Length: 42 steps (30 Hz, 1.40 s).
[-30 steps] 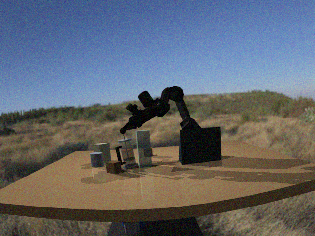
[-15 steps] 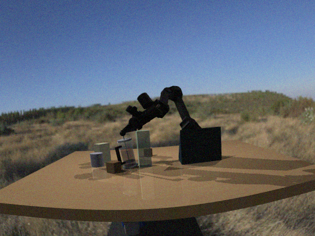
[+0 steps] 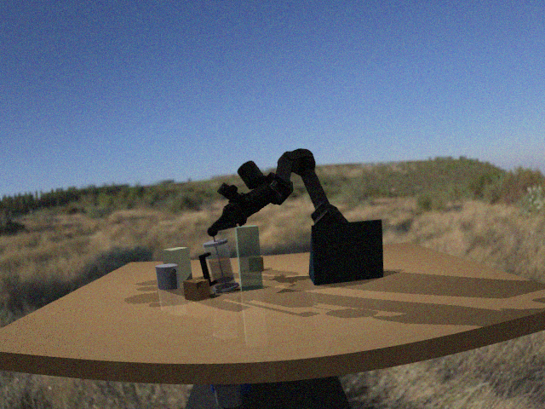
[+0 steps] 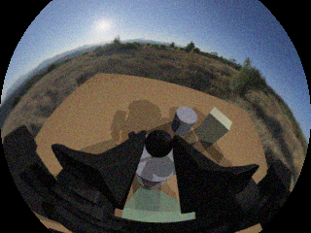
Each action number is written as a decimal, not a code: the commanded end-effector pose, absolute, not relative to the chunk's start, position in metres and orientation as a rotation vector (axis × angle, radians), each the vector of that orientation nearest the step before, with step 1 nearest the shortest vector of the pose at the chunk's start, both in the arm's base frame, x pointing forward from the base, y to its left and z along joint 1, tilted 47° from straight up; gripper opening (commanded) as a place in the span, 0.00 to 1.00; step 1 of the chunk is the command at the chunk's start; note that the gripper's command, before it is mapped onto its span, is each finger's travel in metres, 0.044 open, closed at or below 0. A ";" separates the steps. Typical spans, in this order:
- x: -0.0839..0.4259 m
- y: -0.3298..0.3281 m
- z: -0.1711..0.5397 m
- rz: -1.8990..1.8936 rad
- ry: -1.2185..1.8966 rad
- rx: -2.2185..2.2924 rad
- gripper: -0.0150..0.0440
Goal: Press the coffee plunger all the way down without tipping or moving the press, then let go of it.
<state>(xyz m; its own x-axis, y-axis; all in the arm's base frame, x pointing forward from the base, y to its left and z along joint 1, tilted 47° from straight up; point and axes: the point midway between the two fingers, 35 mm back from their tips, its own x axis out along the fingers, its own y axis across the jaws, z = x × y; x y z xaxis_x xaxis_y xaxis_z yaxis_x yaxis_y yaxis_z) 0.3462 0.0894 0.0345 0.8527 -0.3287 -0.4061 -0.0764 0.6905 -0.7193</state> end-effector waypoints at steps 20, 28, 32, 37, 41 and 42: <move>0.346 0.090 0.034 -0.149 0.545 -0.806 0.86; 0.346 0.094 0.037 -0.149 0.548 -0.805 1.00; 0.341 0.115 0.058 -0.150 0.562 -0.805 1.00; 0.325 0.141 0.094 -0.155 0.565 -0.814 1.00; 0.325 0.141 0.094 -0.155 0.565 -0.814 1.00; 0.325 0.141 0.094 -0.155 0.565 -0.814 1.00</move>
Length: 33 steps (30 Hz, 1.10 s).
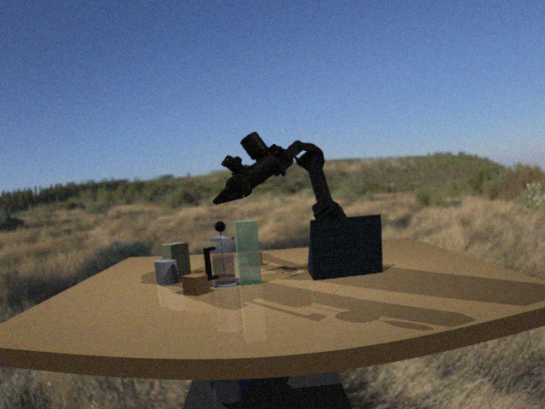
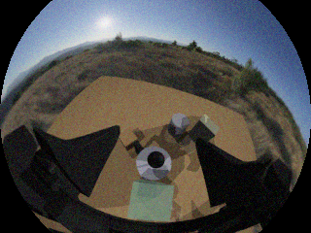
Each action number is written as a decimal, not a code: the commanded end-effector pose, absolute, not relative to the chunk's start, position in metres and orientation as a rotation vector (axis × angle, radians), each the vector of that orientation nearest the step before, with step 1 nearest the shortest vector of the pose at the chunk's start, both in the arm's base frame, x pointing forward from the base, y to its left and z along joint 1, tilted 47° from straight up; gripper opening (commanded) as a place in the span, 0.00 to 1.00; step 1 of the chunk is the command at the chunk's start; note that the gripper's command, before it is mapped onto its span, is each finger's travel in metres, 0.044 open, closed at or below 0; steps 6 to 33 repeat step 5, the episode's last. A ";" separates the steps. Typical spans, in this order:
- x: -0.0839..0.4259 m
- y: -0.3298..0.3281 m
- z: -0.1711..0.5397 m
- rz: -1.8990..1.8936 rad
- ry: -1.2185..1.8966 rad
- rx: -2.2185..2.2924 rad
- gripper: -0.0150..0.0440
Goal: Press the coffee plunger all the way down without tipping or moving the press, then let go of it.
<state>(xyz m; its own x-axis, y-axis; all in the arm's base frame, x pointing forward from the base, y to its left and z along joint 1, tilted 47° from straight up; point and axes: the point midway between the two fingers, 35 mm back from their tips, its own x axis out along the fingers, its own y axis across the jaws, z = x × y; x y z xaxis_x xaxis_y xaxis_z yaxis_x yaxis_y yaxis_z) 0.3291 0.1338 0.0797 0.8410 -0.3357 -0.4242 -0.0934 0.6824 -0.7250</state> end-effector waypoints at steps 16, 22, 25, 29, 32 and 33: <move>0.324 0.140 0.094 -0.156 0.565 -0.813 1.00; 0.324 0.140 0.094 -0.156 0.565 -0.813 1.00; 0.324 0.140 0.094 -0.156 0.565 -0.813 1.00; 0.324 0.140 0.094 -0.156 0.565 -0.813 1.00; 0.324 0.140 0.094 -0.156 0.565 -0.813 1.00; 0.324 0.140 0.094 -0.156 0.565 -0.813 1.00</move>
